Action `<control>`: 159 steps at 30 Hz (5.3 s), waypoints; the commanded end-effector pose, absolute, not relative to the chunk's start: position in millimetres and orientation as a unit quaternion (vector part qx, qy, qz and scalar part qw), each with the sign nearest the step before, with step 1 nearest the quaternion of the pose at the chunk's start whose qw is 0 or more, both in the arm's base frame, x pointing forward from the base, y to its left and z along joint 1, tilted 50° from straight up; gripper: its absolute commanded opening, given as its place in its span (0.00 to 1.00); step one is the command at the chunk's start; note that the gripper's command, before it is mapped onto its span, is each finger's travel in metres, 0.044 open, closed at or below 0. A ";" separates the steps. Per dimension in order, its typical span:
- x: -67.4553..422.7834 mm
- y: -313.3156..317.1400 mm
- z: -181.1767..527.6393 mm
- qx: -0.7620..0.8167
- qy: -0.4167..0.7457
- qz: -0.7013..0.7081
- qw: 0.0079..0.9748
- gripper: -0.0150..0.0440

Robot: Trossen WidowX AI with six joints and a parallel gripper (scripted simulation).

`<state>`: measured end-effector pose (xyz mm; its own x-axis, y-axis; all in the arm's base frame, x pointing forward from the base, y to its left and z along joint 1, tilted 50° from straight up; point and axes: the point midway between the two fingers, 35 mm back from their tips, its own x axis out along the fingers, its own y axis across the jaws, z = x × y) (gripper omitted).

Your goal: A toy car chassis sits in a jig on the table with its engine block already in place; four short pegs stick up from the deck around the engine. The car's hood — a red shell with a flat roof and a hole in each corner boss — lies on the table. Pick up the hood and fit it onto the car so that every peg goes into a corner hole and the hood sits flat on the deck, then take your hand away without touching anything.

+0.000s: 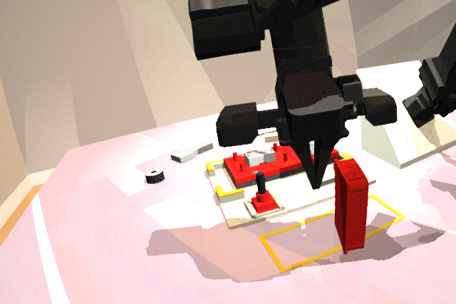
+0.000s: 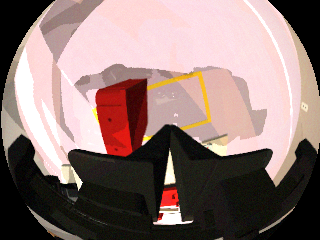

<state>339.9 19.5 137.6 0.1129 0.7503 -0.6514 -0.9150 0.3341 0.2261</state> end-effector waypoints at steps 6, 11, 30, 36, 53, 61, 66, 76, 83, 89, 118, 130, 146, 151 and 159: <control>334.9 22.4 139.8 -0.113 0.353 0.565 0.738 0.25; 332.0 23.5 140.9 -0.113 0.353 0.565 0.738 0.25; 321.1 27.7 144.7 -0.113 0.353 0.565 0.737 0.25; 317.6 29.0 145.8 -0.113 0.353 0.565 0.737 0.25; 307.7 32.7 148.6 -0.113 0.353 0.565 0.737 0.25; 302.9 34.5 149.7 -0.113 0.353 0.565 0.737 0.25; 300.0 35.5 150.4 -0.113 0.353 0.565 0.737 0.25; 294.1 37.7 151.6 -0.112 0.353 0.565 0.737 0.25; 289.9 39.2 152.4 -0.112 0.353 0.565 0.737 0.25; 286.9 38.7 154.1 -0.112 0.354 0.564 0.738 0.25; 279.3 -16.0 199.4 -0.083 0.372 0.509 0.771 0.34; 267.1 16.2 184.7 0.162 0.522 0.381 0.746 0.88; 242.8 52.7 161.4 0.440 0.649 0.152 0.602 1.00; 243.2 53.7 162.0 0.442 0.650 0.149 0.600 1.00; 243.9 56.0 159.7 0.442 0.650 0.149 0.600 1.00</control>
